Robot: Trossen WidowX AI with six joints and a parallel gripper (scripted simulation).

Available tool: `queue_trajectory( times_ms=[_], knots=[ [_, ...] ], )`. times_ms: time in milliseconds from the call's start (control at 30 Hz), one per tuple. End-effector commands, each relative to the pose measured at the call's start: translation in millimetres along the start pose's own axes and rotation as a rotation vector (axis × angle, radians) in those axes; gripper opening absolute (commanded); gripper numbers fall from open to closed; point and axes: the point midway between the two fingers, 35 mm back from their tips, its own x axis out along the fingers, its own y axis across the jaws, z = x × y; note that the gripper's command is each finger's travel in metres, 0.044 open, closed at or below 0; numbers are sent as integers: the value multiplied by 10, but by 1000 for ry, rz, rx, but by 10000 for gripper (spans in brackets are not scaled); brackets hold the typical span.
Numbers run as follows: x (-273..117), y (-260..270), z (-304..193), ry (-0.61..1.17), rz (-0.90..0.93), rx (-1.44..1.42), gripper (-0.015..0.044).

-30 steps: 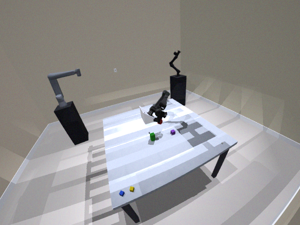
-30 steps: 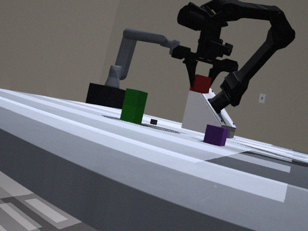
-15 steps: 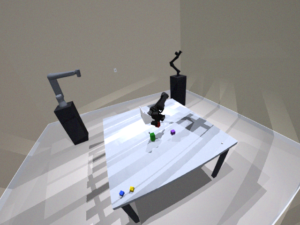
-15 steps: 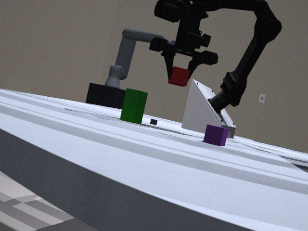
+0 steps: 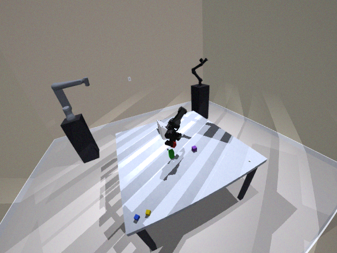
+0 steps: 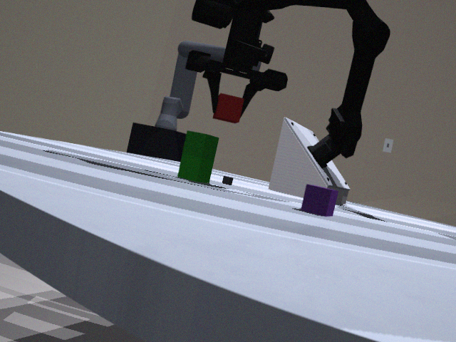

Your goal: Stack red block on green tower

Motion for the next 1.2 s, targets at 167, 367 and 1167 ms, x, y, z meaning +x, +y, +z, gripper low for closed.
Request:
queue_trajectory(
  times_ms=[167, 367, 1167],
  knots=[
    [31, -323, -100, 0, -7, -3, 0],
    [96, -326, -102, 0, -7, -3, 0],
    [331, -324, -101, -1, -6, -3, 0]
  ],
)
